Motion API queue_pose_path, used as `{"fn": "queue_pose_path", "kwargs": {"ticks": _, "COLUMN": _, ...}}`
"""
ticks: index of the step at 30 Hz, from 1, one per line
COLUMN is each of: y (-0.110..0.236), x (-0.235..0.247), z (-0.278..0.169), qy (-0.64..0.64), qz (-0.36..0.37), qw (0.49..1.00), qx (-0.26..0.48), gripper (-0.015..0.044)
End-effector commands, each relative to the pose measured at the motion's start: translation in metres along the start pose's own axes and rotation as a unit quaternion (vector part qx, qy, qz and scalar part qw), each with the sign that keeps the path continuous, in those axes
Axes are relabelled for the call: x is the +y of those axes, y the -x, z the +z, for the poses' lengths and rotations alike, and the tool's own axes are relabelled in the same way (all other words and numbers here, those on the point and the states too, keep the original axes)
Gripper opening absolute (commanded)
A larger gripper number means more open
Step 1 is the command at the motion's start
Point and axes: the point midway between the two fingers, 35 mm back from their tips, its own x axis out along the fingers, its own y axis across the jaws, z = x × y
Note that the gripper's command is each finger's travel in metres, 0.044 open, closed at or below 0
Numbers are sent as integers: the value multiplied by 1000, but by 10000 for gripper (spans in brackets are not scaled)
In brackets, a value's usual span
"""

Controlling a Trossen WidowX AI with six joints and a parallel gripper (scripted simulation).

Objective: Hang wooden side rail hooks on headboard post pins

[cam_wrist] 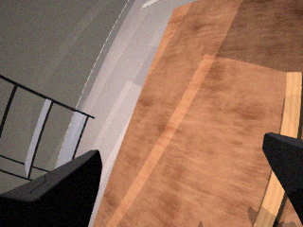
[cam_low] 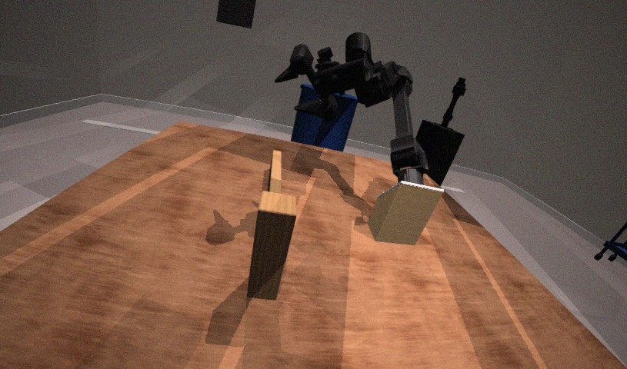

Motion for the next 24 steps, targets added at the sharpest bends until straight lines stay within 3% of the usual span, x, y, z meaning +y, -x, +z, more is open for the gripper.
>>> {"fn": "queue_pose_path", "kwargs": {"ticks": 1, "y": 9, "x": 27, "z": -44, "qy": -124, "qz": 53, "qw": 989, "qx": 56, "gripper": 440}}
{"fn": "queue_pose_path", "kwargs": {"ticks": 10, "y": 35, "x": 42, "z": -123, "qy": -311, "qz": 57, "qw": 930, "qx": 188, "gripper": 440}}
{"fn": "queue_pose_path", "kwargs": {"ticks": 24, "y": 79, "x": 18, "z": -219, "qy": -507, "qz": -102, "qw": 795, "qx": 317, "gripper": 440}}
